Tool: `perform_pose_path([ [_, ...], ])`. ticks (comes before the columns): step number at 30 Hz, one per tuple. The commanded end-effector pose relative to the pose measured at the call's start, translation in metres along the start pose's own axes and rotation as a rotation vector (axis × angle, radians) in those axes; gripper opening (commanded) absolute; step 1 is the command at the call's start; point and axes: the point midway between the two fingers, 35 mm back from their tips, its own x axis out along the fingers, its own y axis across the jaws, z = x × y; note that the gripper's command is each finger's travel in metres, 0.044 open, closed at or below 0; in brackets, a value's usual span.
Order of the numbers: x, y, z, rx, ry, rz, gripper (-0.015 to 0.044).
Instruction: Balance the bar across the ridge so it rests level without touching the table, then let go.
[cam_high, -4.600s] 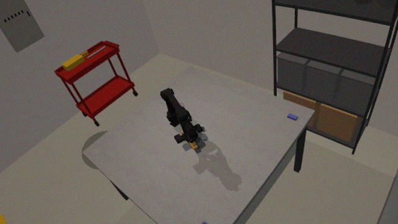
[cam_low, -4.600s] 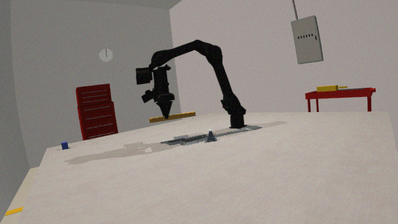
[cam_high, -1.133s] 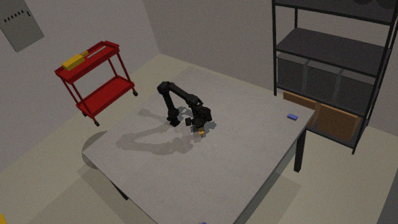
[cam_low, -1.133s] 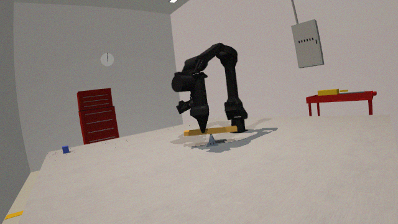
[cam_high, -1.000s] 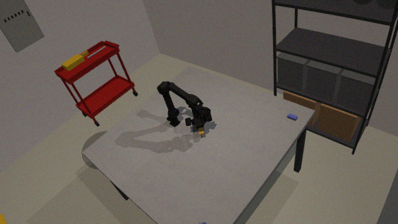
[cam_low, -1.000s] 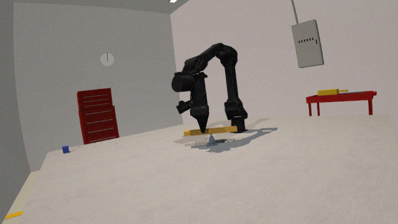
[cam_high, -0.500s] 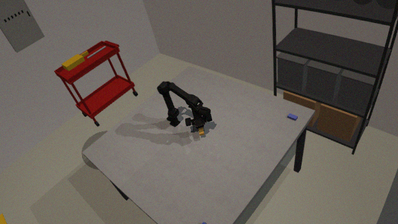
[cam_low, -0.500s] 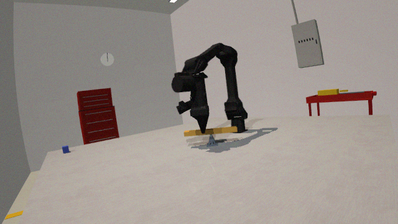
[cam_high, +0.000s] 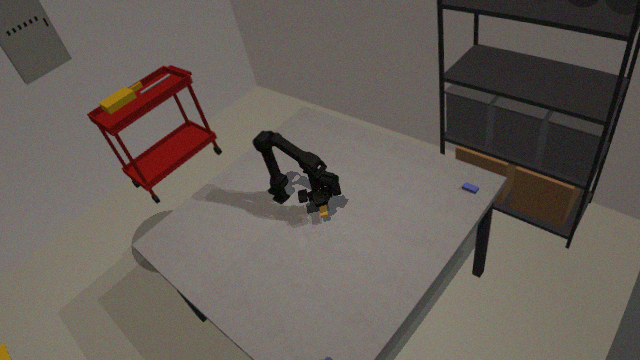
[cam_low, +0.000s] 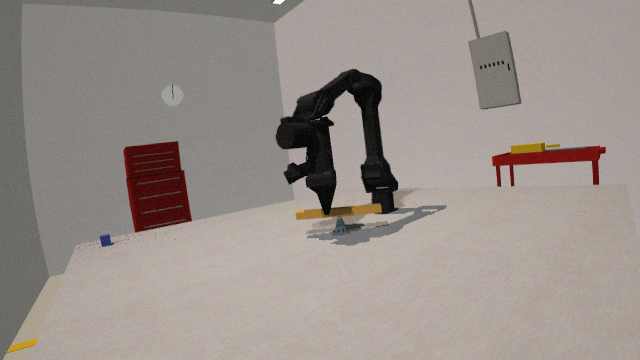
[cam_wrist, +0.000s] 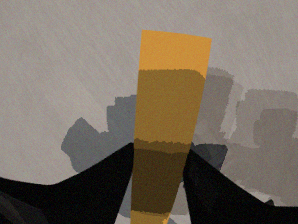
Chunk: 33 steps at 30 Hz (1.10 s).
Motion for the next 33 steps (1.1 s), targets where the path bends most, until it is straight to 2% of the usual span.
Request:
perform_pose_path([
  [1, 0.0006, 0.0007, -0.0002, 0.0, 0.002, 0.003, 0.0],
  [33, 0.0033, 0.0005, -0.0003, 0.0, 0.002, 0.003, 0.0],
])
